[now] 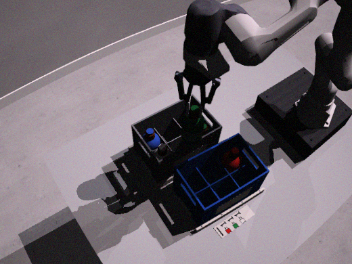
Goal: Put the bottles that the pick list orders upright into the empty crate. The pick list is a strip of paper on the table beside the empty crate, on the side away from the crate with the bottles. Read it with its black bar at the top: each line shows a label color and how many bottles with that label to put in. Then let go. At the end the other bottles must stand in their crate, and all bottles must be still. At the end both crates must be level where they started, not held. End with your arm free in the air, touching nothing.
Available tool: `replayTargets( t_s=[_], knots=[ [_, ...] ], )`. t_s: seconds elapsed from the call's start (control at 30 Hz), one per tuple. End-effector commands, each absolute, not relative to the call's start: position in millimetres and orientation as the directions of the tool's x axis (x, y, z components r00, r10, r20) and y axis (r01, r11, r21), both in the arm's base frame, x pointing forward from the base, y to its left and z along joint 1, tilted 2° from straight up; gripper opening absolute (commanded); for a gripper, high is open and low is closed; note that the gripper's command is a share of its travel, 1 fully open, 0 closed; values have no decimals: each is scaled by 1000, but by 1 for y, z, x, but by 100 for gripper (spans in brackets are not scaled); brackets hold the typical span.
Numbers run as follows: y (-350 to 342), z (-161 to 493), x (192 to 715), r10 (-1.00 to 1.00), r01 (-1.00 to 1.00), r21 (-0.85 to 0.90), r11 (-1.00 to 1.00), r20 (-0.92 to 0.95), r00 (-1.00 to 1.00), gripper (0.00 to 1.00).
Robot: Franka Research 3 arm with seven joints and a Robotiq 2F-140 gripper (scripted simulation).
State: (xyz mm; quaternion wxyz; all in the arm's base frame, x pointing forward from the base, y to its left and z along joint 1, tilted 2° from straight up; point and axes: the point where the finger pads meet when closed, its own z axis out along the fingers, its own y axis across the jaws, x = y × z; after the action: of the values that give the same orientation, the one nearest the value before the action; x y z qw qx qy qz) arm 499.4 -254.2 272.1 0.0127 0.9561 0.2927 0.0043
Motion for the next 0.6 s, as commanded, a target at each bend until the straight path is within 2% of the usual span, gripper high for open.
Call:
replayTargets(
  t_s=[0.0,0.57],
  knots=[
    [-250,278,504,548,547,41,-836,11,836,0],
    [-221,277,504,548,547,41,-836,11,836,0]
  ],
)
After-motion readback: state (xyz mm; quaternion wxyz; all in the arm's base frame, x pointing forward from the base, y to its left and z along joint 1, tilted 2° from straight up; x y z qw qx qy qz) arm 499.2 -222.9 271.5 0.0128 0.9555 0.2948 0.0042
